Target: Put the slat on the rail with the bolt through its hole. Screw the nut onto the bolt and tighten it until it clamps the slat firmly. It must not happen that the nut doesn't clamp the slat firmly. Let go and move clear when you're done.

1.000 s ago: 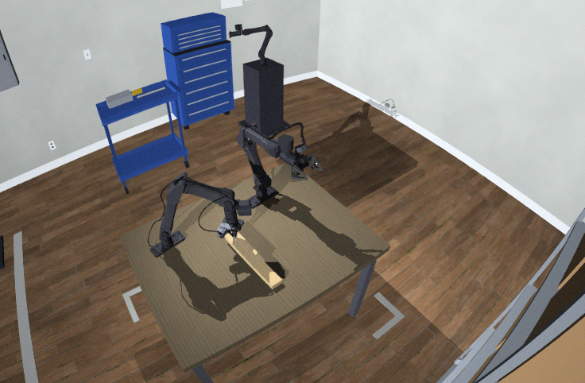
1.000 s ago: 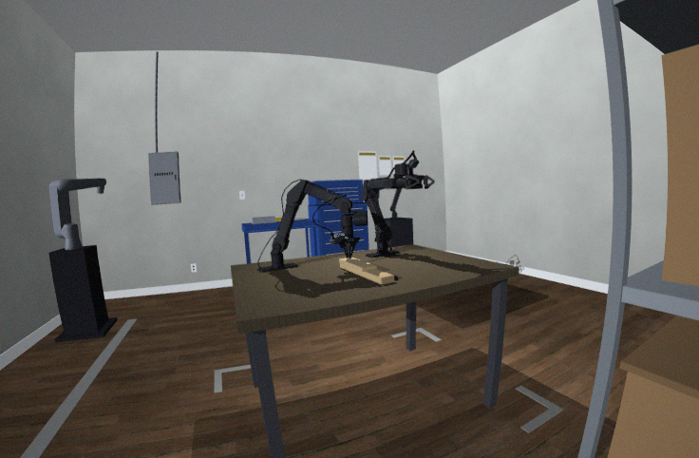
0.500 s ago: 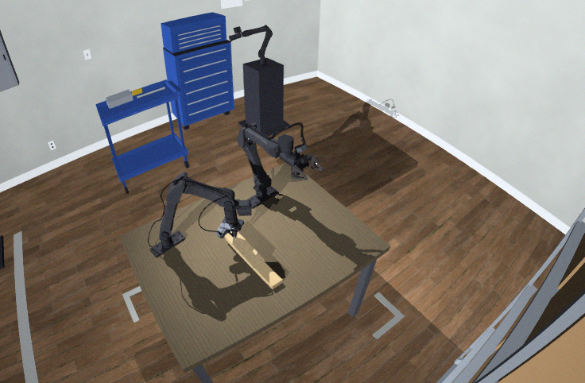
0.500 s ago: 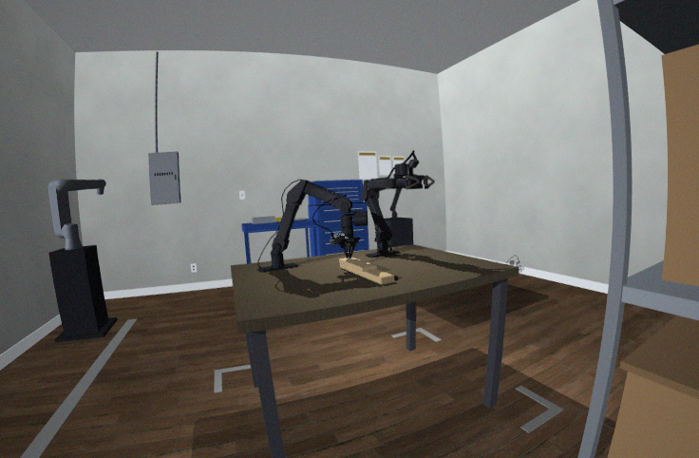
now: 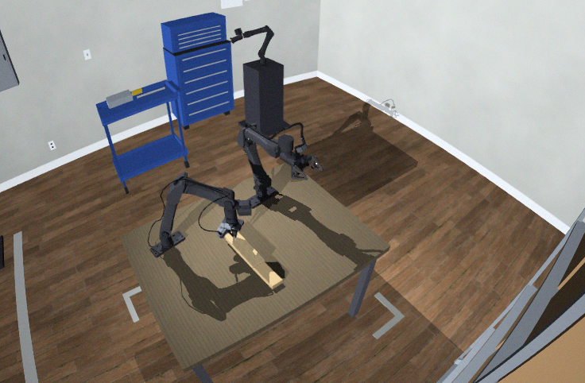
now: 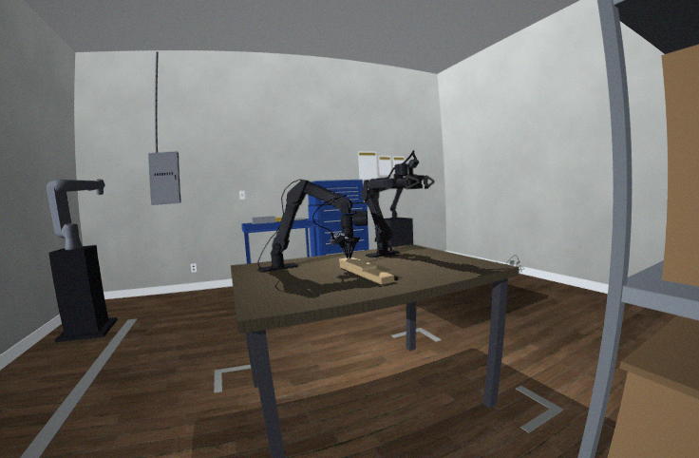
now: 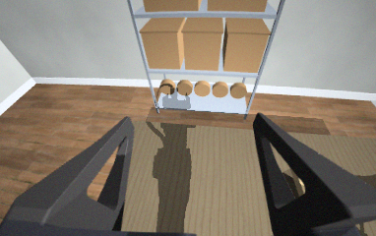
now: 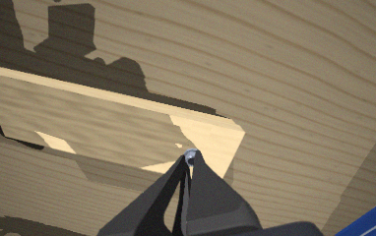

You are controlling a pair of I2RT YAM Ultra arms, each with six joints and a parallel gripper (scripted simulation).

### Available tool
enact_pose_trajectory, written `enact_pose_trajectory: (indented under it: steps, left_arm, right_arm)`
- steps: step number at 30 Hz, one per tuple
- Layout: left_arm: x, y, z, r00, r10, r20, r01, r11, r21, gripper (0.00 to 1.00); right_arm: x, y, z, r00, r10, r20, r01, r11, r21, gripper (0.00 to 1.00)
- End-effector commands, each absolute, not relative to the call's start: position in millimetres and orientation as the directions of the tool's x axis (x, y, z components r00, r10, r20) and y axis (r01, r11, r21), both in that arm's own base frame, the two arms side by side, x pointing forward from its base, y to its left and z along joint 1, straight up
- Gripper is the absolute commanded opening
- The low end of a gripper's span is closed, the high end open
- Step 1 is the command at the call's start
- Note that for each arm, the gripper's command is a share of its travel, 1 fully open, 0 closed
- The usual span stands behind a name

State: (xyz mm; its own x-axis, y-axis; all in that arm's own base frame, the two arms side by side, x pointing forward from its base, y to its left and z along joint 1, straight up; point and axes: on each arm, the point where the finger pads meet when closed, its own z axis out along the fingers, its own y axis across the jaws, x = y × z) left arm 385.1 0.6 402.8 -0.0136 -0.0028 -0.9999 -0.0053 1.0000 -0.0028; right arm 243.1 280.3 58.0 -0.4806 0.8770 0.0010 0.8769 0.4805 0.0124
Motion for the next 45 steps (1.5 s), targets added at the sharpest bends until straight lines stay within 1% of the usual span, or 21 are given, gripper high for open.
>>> enact_pose_trajectory:
  steps: [1, 45]
  left_arm:
    - [380.6, 1.0, 411.7, 0.012, 0.0, -1.0, 0.0, 1.0, 0.0, 1.0]
    - [380.6, 1.0, 411.7, 0.012, 0.0, -1.0, 0.0, 1.0, 0.0, 1.0]
  right_arm:
    - [241.4, 281.7, 63.9, -0.482, 0.876, 0.004, 0.876, 0.482, 0.011, 0.12]
    - [241.3, 281.6, 69.2, -0.481, 0.877, 0.004, 0.877, 0.481, 0.011, 0.12]
